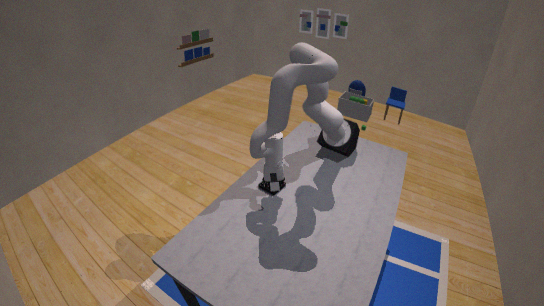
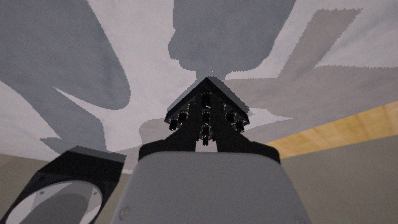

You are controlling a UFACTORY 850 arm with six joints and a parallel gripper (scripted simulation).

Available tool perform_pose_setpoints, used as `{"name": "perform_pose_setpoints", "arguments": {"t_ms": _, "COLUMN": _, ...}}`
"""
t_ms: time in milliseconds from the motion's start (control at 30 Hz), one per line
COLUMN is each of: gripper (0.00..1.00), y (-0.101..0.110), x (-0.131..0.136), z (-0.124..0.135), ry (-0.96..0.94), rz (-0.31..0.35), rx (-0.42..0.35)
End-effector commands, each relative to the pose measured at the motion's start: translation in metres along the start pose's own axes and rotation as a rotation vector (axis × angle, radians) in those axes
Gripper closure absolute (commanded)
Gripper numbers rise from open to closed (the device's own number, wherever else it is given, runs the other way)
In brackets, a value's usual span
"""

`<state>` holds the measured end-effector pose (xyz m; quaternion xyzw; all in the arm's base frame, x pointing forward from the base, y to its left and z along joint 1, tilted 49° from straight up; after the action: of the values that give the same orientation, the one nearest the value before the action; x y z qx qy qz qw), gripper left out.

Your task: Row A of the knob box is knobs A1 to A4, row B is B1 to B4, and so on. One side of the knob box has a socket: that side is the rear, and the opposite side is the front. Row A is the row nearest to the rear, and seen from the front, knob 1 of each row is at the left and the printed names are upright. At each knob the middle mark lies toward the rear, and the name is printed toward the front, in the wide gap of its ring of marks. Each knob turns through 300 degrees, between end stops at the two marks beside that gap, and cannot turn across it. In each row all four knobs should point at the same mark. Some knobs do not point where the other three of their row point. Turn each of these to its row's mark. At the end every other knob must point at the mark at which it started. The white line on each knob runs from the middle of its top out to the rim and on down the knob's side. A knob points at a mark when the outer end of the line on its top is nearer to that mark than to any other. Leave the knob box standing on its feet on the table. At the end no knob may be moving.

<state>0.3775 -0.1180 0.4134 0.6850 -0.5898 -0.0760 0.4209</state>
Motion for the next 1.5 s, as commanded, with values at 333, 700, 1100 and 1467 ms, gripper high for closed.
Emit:
{"name": "perform_pose_setpoints", "arguments": {"t_ms": 333, "gripper": 0.92, "y": 0.0001, "x": -0.0016, "z": 0.0008, "ry": 0.352, "rz": 0.024, "rx": 0.009}}
{"name": "perform_pose_setpoints", "arguments": {"t_ms": 700, "gripper": 0.92, "y": 0.0001, "x": -0.0016, "z": 0.0008, "ry": 0.573, "rz": 0.025, "rx": 0.007}}
{"name": "perform_pose_setpoints", "arguments": {"t_ms": 1100, "gripper": 0.92, "y": 0.0001, "x": -0.0016, "z": 0.0008, "ry": 0.696, "rz": 0.025, "rx": 0.005}}
{"name": "perform_pose_setpoints", "arguments": {"t_ms": 1467, "gripper": 0.92, "y": 0.0001, "x": -0.0016, "z": 0.0008, "ry": 0.742, "rz": 0.026, "rx": 0.005}}
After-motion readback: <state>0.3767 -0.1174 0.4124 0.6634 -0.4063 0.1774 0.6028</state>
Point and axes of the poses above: the point where the finger pads meet when closed, its own y axis back along the fingers, its own x axis across the jaws, z = x × y, the point moved 9 cm from there along y, back along the fingers, and after that the axes turned 11 degrees about -y, right-handed, at the moved point
